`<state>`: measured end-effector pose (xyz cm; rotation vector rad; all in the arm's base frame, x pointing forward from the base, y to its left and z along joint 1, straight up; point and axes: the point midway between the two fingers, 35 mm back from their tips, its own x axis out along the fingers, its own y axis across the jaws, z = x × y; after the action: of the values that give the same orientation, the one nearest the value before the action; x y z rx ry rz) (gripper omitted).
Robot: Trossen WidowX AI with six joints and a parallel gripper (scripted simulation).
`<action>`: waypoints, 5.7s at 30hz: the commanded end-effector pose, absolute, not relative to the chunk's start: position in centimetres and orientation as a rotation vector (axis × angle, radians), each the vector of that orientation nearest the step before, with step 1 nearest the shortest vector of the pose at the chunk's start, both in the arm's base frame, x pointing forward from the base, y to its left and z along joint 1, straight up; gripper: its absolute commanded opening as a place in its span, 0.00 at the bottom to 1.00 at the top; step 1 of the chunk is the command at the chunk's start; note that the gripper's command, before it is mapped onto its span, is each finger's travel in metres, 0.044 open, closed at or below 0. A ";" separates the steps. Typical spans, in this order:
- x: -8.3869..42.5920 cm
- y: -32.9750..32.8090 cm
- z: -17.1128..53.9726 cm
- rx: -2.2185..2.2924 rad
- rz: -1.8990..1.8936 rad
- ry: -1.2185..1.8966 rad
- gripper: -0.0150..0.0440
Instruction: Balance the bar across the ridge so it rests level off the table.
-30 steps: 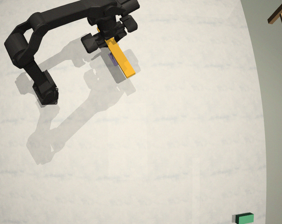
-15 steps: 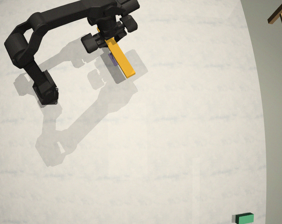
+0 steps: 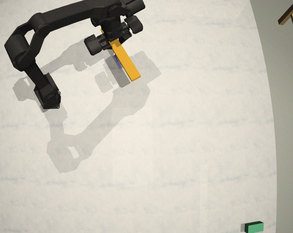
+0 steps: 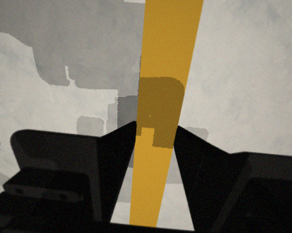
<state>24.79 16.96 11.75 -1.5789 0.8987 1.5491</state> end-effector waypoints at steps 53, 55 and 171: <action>24.8 17.0 11.8 -1.579 1.549 0.899 0.39; 24.8 17.0 11.8 -1.579 1.549 0.899 0.48; 24.5 16.8 21.7 -1.580 1.544 0.892 1.00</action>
<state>24.56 16.80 21.71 -1.5801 0.8888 1.5426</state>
